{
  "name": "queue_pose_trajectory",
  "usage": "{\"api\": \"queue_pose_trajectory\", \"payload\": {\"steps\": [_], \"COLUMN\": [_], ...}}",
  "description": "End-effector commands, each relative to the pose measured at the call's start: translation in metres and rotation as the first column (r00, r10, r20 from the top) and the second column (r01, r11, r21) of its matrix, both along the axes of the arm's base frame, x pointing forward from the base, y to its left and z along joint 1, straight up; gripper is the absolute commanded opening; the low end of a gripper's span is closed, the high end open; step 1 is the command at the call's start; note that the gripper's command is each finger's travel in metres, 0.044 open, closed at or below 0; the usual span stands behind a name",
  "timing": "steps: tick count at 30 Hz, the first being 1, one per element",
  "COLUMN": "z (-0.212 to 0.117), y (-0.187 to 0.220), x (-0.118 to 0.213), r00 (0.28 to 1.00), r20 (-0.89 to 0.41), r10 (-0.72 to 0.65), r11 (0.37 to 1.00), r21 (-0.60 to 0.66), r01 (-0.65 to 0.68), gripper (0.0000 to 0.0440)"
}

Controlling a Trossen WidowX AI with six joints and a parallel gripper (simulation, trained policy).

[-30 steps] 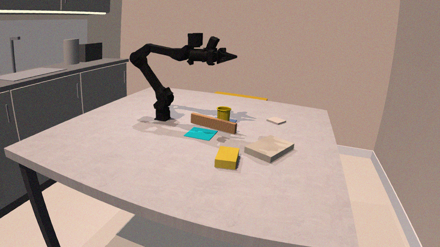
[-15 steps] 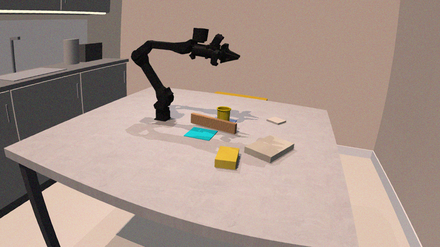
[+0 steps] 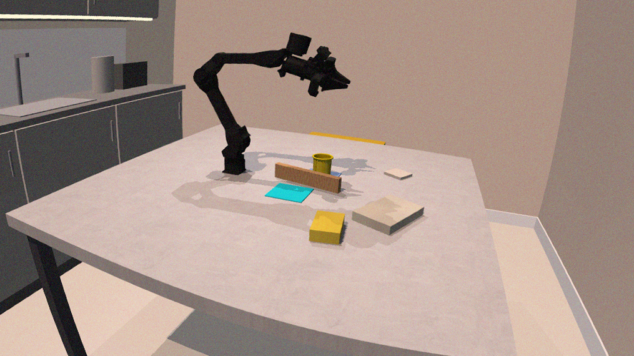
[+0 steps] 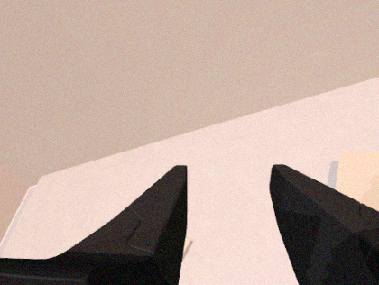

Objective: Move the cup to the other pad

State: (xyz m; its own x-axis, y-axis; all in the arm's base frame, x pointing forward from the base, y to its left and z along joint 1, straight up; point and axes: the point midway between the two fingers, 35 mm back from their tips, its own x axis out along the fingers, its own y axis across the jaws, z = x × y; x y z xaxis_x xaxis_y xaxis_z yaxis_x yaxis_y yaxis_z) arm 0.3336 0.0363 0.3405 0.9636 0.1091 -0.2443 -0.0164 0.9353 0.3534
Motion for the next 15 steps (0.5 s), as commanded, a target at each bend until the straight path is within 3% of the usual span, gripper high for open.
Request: {"api": "queue_pose_trajectory", "payload": {"steps": [1, 15], "z": [-0.003, -0.009], "y": [0.005, 0.025], "x": [0.004, 0.007], "r00": [0.999, 0.968], "r20": [-0.050, -0.250], "r10": [0.005, 0.007], "r11": [0.999, 0.976], "r21": [0.041, 0.214], "r01": [-0.003, 0.048], "gripper": [0.0146, 0.0159]}}
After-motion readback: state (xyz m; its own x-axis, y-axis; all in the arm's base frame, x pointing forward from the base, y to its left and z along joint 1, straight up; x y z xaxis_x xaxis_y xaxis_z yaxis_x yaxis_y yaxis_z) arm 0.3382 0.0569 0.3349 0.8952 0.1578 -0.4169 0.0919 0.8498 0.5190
